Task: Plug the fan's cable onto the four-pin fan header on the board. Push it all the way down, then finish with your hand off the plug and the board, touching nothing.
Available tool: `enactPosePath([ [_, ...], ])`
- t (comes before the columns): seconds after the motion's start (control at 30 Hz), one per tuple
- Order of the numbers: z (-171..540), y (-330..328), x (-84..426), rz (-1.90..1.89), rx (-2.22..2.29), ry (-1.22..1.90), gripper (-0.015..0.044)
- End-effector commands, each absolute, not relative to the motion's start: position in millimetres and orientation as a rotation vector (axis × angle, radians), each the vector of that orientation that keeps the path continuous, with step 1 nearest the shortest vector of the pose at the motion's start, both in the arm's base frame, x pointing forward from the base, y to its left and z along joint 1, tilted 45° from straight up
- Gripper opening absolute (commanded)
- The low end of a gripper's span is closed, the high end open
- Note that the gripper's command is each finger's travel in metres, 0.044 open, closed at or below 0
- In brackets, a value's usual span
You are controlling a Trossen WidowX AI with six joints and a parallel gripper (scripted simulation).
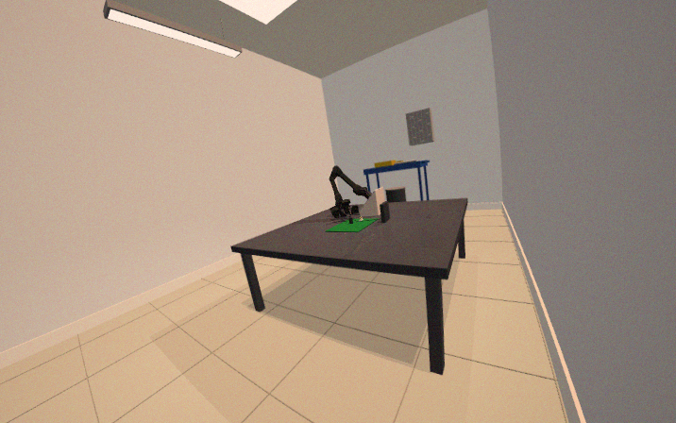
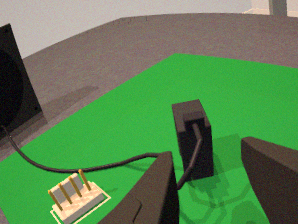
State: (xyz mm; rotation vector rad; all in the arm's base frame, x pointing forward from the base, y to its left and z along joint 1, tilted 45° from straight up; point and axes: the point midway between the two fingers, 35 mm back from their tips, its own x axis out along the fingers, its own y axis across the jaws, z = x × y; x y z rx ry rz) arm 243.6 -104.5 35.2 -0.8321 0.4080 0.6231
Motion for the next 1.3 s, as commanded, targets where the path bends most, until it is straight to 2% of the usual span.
enactPosePath([
  [0.0,46,-106,236,0.623,-0.840,0.401,0.0140],
  [0.57,85,-98,203,0.613,-0.837,0.388,0.0140],
  [0.93,70,-85,204,0.709,-0.712,0.565,0.0429],
  [1.27,57,-73,203,0.774,-0.612,0.768,0.0440],
])
